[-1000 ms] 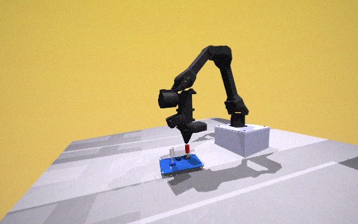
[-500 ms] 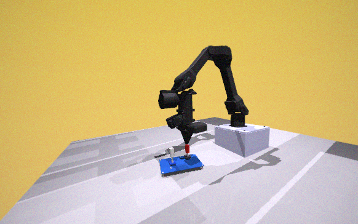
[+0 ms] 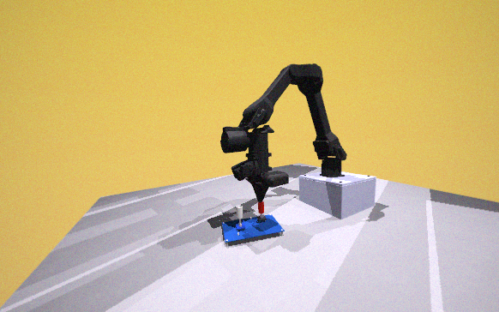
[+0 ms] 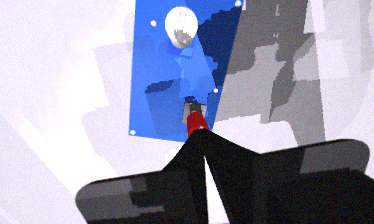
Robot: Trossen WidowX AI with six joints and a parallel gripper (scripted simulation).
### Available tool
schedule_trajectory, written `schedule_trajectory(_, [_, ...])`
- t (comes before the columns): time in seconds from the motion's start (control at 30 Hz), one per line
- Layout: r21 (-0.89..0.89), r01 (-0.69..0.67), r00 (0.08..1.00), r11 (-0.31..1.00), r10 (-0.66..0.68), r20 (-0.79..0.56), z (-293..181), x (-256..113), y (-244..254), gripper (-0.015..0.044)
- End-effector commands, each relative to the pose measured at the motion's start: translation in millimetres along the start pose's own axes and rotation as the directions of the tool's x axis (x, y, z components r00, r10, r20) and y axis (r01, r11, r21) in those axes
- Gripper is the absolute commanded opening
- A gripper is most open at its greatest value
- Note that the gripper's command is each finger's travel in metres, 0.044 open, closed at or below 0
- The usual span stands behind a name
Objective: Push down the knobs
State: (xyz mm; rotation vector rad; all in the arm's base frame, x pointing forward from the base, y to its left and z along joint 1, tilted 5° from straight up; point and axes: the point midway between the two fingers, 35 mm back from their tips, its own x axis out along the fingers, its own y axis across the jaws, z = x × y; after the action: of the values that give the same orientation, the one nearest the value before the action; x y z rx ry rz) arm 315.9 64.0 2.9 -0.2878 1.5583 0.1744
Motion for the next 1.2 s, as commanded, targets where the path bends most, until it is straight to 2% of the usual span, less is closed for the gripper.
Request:
schedule_trajectory(0.0, [-0.004,-0.004,1.000,1.000,0.004,-0.004,-1.7,2.7,0.5,0.0000])
schedule_trajectory(1.17, [-0.004,-0.004,1.000,1.000,0.004,-0.005,-1.8,4.5,0.5,0.0000])
